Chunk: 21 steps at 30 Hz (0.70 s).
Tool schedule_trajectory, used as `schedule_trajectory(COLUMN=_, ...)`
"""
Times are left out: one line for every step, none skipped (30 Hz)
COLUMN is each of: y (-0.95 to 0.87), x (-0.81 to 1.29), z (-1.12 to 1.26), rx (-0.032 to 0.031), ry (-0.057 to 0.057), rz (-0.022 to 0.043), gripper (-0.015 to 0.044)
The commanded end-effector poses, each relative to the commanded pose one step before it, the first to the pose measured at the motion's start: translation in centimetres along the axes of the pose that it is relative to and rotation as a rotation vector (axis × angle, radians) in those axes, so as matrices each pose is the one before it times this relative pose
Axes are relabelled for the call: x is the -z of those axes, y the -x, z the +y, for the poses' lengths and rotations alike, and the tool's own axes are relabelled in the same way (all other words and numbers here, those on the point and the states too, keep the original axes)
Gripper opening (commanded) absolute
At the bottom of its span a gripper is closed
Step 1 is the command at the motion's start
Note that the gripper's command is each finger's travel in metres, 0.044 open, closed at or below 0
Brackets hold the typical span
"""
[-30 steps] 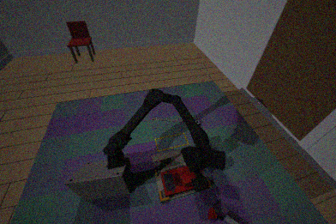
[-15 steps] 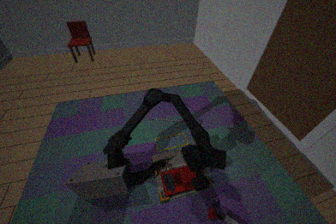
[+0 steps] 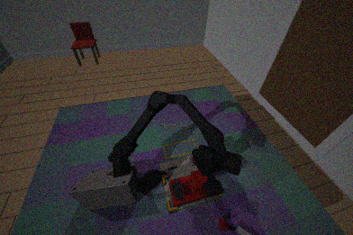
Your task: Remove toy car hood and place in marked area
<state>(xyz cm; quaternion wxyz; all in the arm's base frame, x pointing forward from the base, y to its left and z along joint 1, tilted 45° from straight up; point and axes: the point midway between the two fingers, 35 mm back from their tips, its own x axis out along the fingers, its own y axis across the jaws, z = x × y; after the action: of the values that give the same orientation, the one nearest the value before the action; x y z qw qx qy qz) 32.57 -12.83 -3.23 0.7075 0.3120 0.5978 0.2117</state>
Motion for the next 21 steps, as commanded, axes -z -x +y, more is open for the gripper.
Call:
schedule_trajectory(y=0.009, x=-0.016, z=0.081, rx=0.00023, ry=0.0, rz=0.00006, gripper=0.0)
schedule_trajectory(y=0.028, x=-0.047, z=0.243, rx=0.00068, ry=-0.0001, rz=0.00017, gripper=0.0)
schedule_trajectory(y=0.046, x=-0.074, z=0.406, rx=0.00109, ry=-0.0002, rz=0.00028, gripper=0.0)
schedule_trajectory(y=0.054, x=-0.083, z=0.494, rx=0.00127, ry=-0.0002, rz=0.00031, gripper=0.0)
schedule_trajectory(y=0.052, x=-0.076, z=0.495, rx=0.0012, ry=-0.0002, rz=0.00029, gripper=0.0)
schedule_trajectory(y=0.05, x=-0.068, z=0.495, rx=0.00114, ry=-0.0002, rz=0.00026, gripper=0.0)
schedule_trajectory(y=0.048, x=-0.06, z=0.496, rx=0.00107, ry=-0.0002, rz=0.00024, gripper=0.0)
schedule_trajectory(y=0.047, x=-0.053, z=0.497, rx=0.00101, ry=-0.0002, rz=0.00022, gripper=0.0)
schedule_trajectory(y=0.045, x=-0.045, z=0.497, rx=0.00094, ry=-0.0002, rz=0.0002, gripper=0.0)
schedule_trajectory(y=0.044, x=-0.038, z=0.497, rx=0.00087, ry=-0.0001, rz=0.00018, gripper=0.0)
schedule_trajectory(y=0.042, x=-0.032, z=0.498, rx=0.00082, ry=-0.0001, rz=0.00016, gripper=0.0)
schedule_trajectory(y=0.04, x=-0.024, z=0.498, rx=0.00075, ry=-0.0001, rz=0.00015, gripper=0.0)
schedule_trajectory(y=0.039, x=-0.017, z=0.498, rx=0.00068, ry=-0.0001, rz=0.00013, gripper=0.0)
schedule_trajectory(y=0.037, x=-0.009, z=0.497, rx=0.00061, ry=-0.0001, rz=0.00012, gripper=0.0)
schedule_trajectory(y=0.036, x=-0.002, z=0.497, rx=0.00055, ry=-0.0001, rz=0.0001, gripper=0.0)
schedule_trajectory(y=0.035, x=0.006, z=0.496, rx=0.00048, ry=-0.0001, rz=0.00009, gripper=0.0)
schedule_trajectory(y=0.033, x=0.013, z=0.496, rx=0.00041, ry=0.0, rz=0.00008, gripper=0.0)
schedule_trajectory(y=0.032, x=0.021, z=0.495, rx=0.00034, ry=0.0, rz=0.00007, gripper=0.0)
schedule_trajectory(y=0.03, x=0.028, z=0.494, rx=0.00027, ry=0.0, rz=0.00007, gripper=0.0)
schedule_trajectory(y=0.029, x=0.036, z=0.493, rx=0.0002, ry=0.0, rz=0.00006, gripper=0.0)
schedule_trajectory(y=0.02, x=0.06, z=0.494, rx=-0.00029, ry=-0.0003, rz=0.0005, gripper=0.0)
